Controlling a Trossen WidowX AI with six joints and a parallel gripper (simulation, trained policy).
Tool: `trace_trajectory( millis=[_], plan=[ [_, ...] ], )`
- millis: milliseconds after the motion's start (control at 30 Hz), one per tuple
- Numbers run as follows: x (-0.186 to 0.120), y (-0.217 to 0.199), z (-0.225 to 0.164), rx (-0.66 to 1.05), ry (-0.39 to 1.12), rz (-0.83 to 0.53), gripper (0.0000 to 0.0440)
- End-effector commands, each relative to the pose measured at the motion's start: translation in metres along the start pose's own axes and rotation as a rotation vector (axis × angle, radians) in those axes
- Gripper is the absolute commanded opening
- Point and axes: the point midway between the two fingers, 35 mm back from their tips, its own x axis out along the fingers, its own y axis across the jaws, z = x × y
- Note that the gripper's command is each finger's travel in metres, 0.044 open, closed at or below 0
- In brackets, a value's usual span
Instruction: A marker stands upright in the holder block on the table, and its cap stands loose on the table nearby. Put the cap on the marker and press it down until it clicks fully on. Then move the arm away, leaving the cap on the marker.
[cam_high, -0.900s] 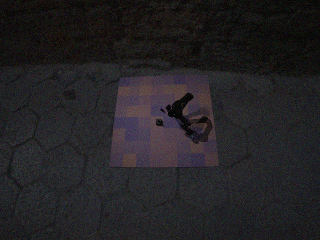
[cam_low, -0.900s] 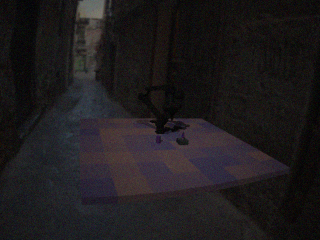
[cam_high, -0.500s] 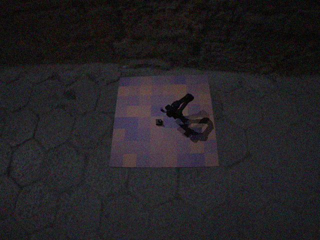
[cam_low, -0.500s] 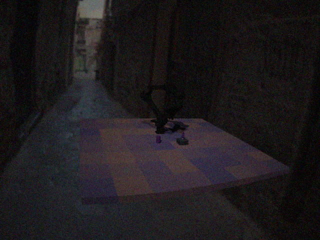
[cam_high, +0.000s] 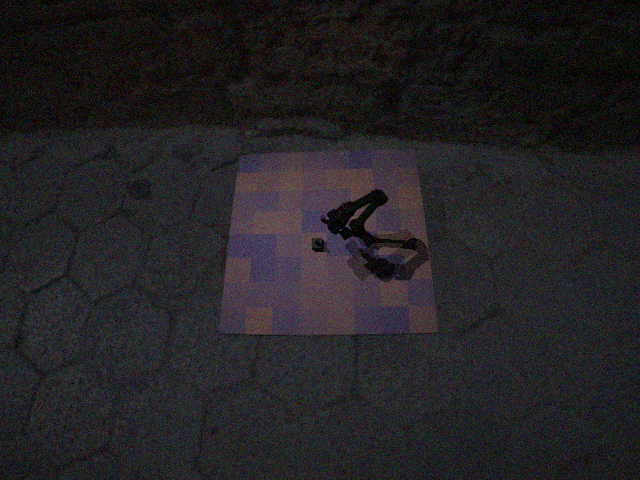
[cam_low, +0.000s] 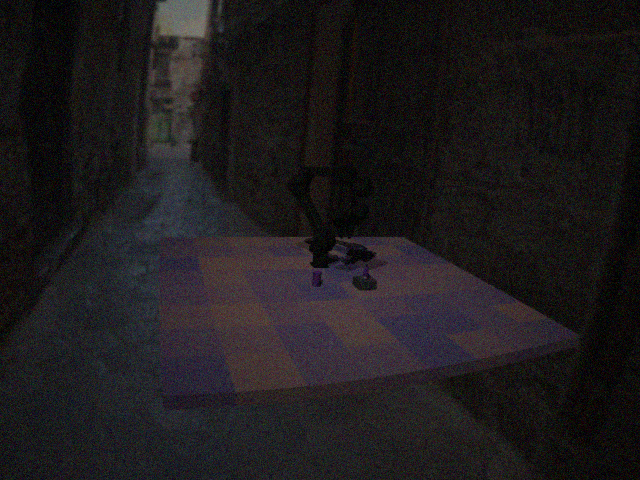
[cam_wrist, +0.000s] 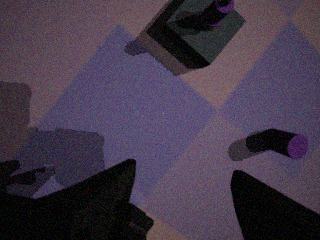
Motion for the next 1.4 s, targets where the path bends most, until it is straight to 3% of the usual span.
trace_trajectory(
  millis=[0,1367],
  plan=[
    [-0.002,-0.002,0.006,0.030,-0.001,0.013,0.0260],
    [0.016,-0.062,0.041,0.388,0.110,0.061,0.0313]
  ],
)
